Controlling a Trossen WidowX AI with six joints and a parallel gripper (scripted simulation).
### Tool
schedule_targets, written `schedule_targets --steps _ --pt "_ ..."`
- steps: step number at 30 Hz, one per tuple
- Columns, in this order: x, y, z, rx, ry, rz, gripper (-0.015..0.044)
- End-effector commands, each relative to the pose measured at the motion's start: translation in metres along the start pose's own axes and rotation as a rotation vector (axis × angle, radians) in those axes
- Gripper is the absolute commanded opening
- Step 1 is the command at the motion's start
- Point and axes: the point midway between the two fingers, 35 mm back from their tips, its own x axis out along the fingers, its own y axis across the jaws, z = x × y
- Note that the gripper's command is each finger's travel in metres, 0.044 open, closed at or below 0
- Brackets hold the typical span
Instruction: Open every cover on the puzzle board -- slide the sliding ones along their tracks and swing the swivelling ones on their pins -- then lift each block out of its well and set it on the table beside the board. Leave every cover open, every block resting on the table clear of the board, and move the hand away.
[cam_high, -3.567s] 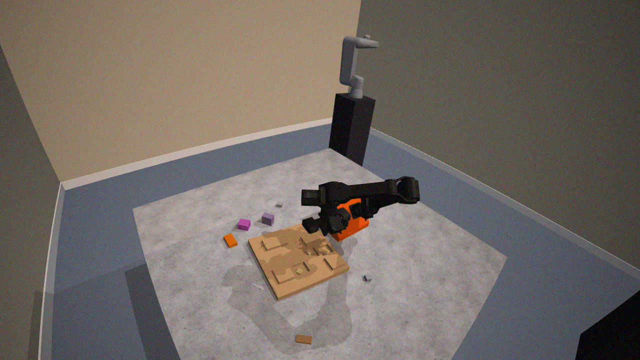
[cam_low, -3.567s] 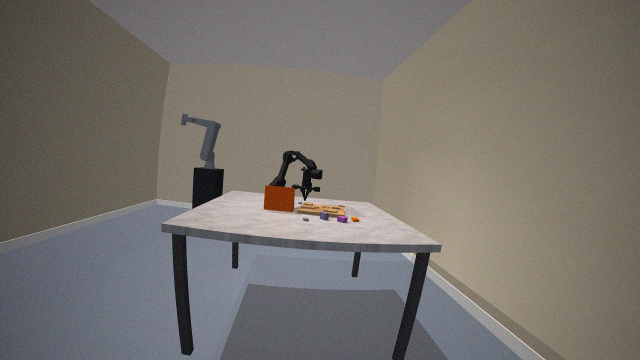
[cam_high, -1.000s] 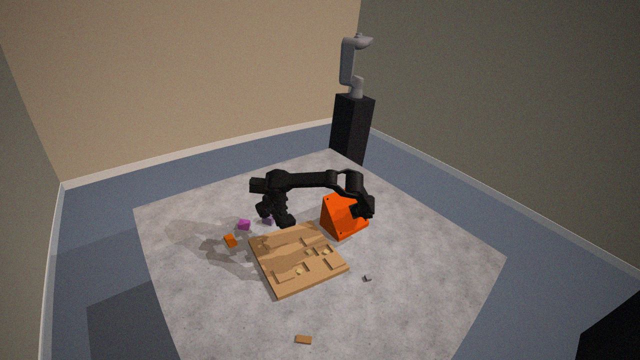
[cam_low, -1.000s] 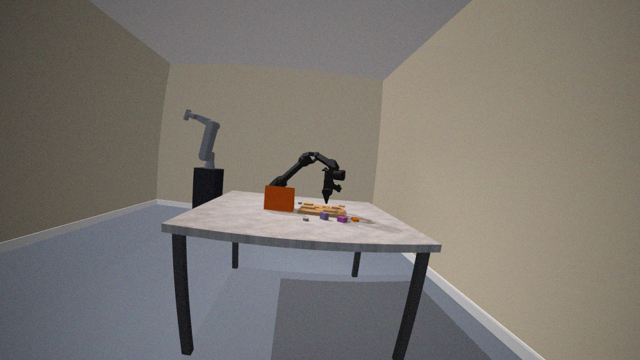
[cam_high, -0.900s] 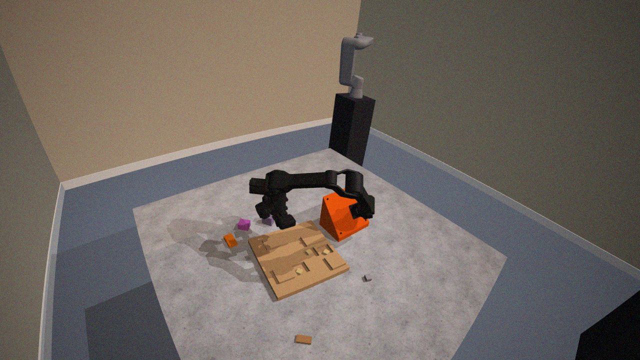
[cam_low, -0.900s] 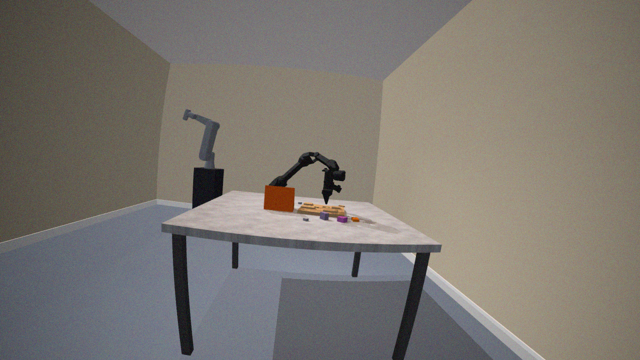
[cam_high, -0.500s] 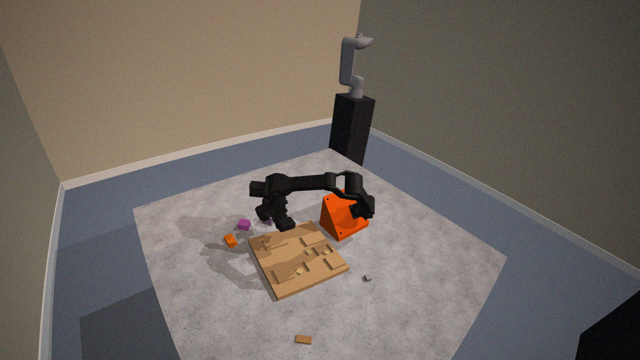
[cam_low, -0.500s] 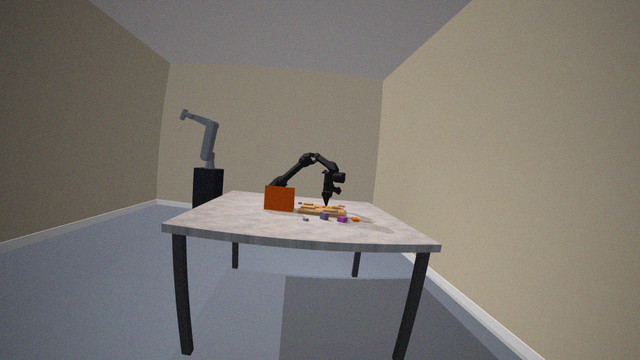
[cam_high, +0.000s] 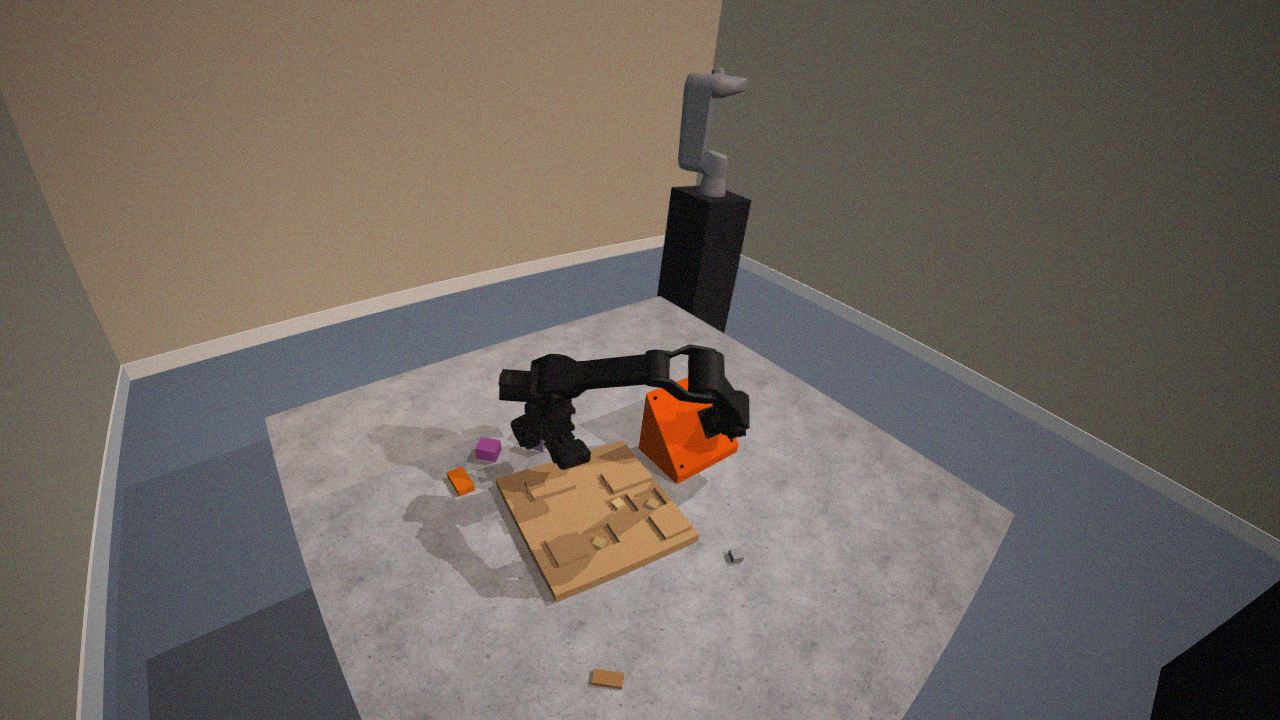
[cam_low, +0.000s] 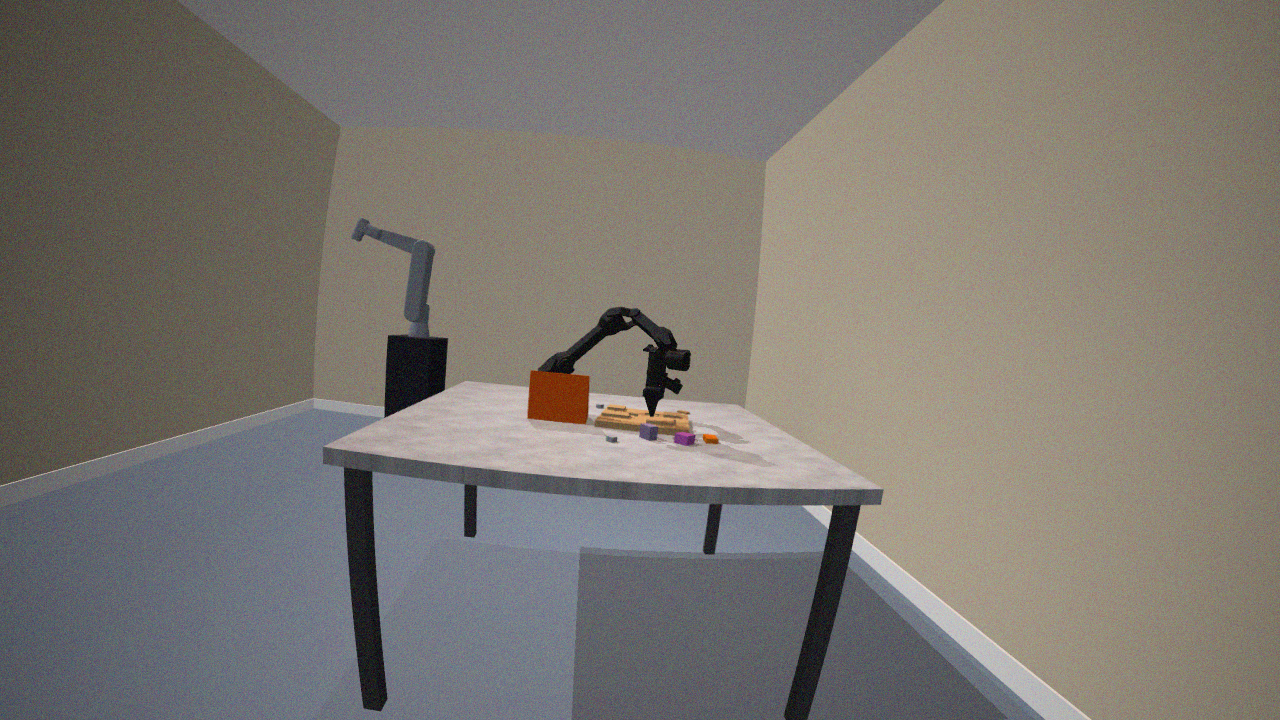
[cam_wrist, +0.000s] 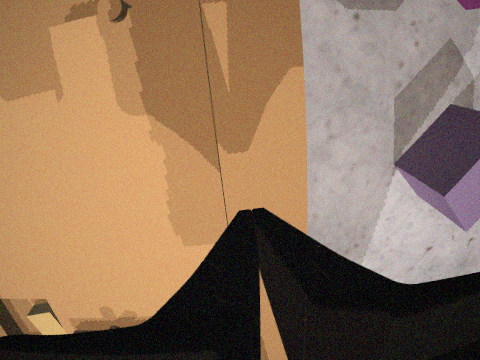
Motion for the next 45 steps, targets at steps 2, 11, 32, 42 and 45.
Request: schedule_targets --steps 2,11,32,42,45 --pt "0.007 0.001 -0.001 0.005 0.003 0.005 0.0000" --pt "0.016 0.001 -0.002 0.005 0.003 0.006 0.0000" --pt "0.023 0.014 -0.006 0.005 0.003 0.008 0.0000" --pt "0.024 0.023 -0.009 0.005 0.003 0.008 0.0000" --pt "0.024 0.026 -0.009 0.006 0.004 0.008 0.0000"
